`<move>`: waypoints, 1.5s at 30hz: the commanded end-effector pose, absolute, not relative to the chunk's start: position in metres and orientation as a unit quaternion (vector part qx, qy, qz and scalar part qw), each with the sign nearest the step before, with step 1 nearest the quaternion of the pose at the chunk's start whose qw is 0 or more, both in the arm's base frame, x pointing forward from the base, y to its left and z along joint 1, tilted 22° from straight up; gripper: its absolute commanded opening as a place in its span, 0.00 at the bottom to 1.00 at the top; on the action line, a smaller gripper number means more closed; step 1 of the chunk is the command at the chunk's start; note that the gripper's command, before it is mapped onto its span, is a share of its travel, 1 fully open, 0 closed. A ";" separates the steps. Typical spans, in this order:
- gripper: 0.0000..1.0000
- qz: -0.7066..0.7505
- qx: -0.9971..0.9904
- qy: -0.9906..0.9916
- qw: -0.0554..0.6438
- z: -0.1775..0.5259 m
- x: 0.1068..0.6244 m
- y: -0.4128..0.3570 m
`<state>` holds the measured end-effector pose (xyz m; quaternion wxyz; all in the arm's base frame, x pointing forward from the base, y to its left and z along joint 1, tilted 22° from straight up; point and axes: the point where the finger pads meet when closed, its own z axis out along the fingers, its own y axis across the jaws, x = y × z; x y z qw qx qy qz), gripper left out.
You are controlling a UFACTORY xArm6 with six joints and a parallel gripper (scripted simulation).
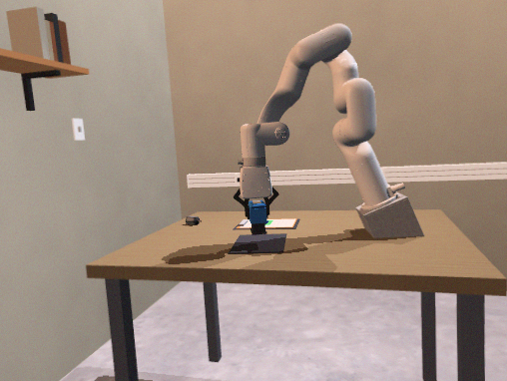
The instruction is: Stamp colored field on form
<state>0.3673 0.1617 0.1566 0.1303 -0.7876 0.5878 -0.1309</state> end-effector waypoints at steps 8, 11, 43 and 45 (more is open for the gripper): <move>0.35 -0.133 -0.787 0.588 0.131 0.156 0.372 0.141; 0.35 -0.133 -0.787 0.588 0.131 0.156 0.372 0.141; 0.35 -0.133 -0.787 0.588 0.131 0.121 0.385 0.141; 0.35 -0.133 -0.787 0.588 0.131 0.120 0.386 0.141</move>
